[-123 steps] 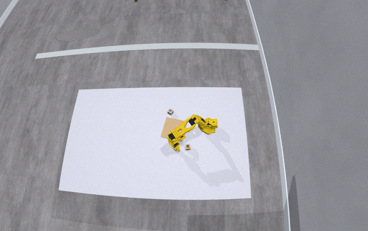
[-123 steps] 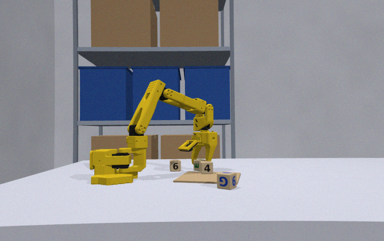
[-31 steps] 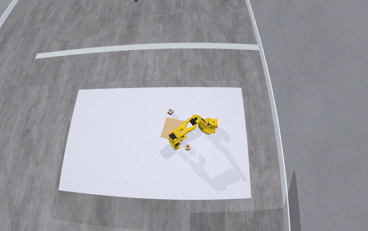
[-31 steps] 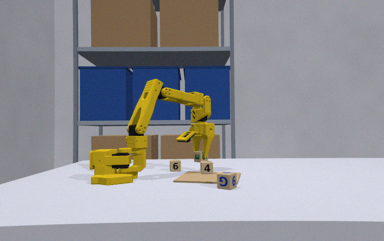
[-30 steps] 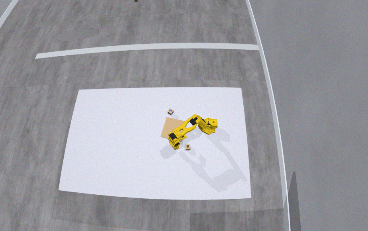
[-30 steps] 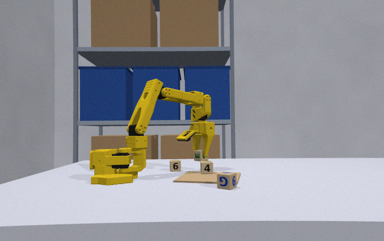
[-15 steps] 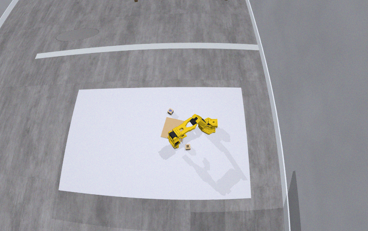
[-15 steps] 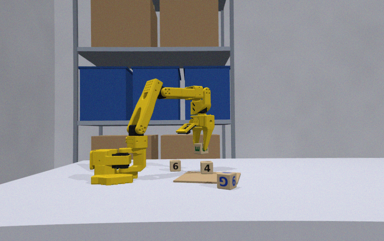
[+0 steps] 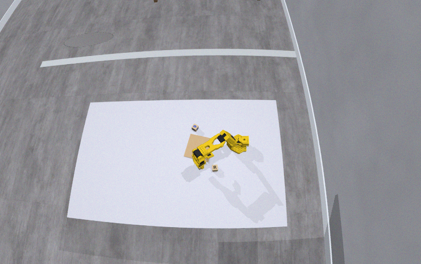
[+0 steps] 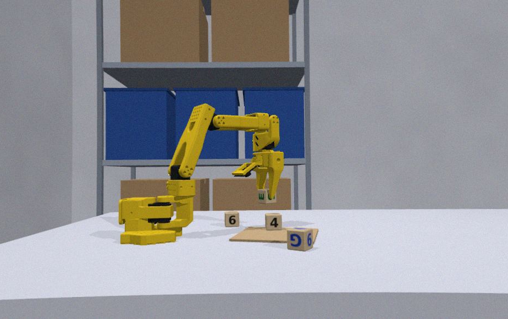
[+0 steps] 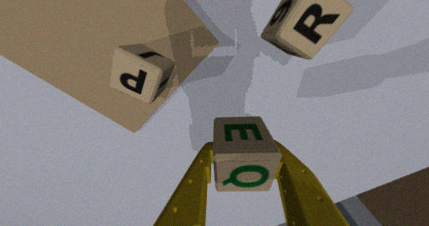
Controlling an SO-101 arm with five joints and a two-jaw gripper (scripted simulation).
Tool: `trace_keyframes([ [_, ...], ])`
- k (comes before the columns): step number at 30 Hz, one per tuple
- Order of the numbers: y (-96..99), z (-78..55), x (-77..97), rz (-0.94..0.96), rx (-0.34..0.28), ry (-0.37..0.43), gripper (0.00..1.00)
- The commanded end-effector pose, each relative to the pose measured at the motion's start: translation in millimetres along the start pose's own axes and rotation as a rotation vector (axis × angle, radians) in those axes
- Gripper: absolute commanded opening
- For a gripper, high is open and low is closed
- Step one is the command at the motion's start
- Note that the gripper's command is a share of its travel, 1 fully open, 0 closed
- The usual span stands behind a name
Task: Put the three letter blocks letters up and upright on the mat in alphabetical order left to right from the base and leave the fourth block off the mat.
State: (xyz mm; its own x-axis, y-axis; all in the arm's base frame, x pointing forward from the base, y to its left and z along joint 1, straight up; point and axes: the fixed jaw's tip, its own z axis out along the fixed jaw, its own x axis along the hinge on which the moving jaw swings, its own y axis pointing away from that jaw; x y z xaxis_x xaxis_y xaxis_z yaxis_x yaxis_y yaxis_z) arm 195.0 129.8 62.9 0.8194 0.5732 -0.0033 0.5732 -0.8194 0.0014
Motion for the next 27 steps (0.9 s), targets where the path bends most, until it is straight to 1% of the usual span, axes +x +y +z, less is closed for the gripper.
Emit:
trace_keyframes([
  [1,3.9,-28.8,9.1,0.062,0.005,0.144,0.00],
  [8,16.9,-28.3,3.4,0.284,0.013,0.143,0.00],
  [15,33.8,-27.3,-5.9,0.597,0.025,0.142,0.00],
  [17,33.8,-27.3,-5.9,0.597,0.025,0.142,0.00],
  [27,58.4,-25.0,-24.0,1.124,0.045,0.141,0.00],
])
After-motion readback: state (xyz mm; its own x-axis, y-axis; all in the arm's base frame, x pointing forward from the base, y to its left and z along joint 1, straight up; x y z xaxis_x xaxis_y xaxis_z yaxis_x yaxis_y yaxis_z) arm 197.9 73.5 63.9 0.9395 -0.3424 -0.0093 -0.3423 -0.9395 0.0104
